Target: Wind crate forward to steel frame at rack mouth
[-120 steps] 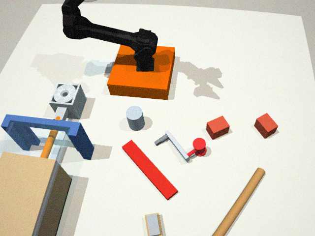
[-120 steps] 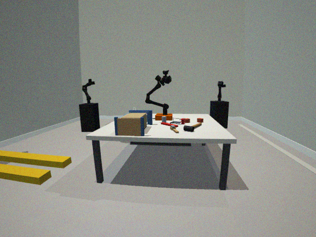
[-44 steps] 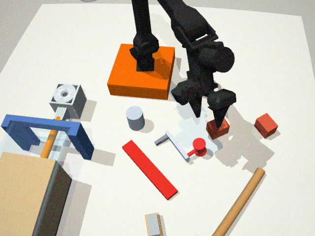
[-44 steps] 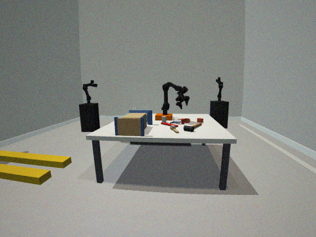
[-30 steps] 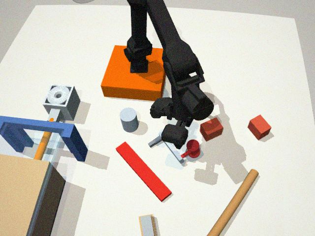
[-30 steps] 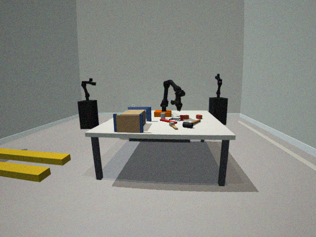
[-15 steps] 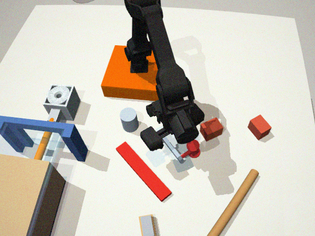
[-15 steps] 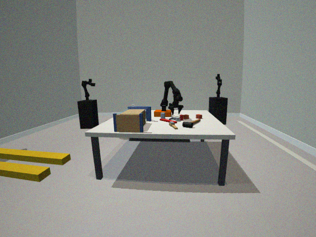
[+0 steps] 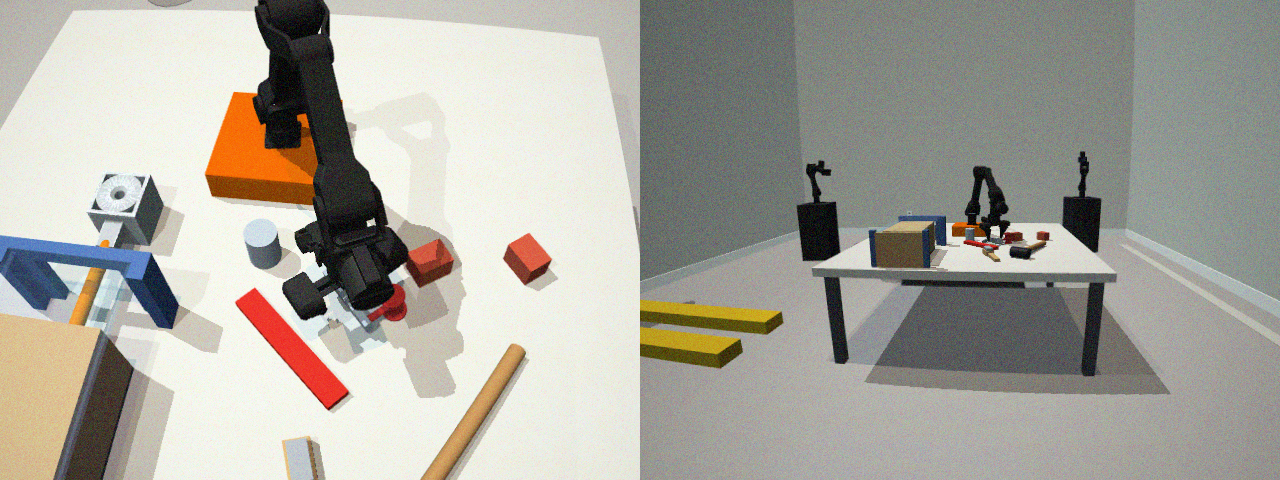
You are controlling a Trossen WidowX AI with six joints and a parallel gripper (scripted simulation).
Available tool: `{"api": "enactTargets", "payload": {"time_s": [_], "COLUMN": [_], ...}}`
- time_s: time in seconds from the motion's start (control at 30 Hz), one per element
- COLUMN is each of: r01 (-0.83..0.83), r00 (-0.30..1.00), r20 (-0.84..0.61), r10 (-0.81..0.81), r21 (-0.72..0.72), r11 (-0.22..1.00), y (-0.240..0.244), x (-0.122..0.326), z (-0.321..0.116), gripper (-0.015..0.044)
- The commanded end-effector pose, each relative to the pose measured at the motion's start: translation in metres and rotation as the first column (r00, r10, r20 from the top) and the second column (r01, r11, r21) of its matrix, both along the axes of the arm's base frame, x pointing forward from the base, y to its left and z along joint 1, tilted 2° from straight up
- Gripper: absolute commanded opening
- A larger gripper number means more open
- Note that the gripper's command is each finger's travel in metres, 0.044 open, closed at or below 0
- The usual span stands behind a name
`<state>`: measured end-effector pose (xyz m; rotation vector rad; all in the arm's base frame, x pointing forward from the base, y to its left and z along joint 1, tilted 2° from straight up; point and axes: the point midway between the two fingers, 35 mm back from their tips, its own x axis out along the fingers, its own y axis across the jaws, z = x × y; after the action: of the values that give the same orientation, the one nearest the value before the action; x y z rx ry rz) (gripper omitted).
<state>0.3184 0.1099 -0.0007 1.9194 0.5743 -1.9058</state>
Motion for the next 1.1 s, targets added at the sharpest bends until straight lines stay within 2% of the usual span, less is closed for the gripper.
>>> {"api": "enactTargets", "payload": {"time_s": [0.0,0.3,1.07], "r01": [-0.004,-0.004,0.000], "r00": [1.000,1.000,1.000], "r20": [0.006,0.006,0.008], "r10": [0.004,0.004,0.000], "r21": [0.006,0.006,0.003], "r11": [1.000,1.000,1.000], "y": [0.001,0.001,0.000], "x": [0.001,0.001,0.002], "z": [-0.003,-0.016,-0.011], "gripper": [0.0440,0.0440,0.0287]}}
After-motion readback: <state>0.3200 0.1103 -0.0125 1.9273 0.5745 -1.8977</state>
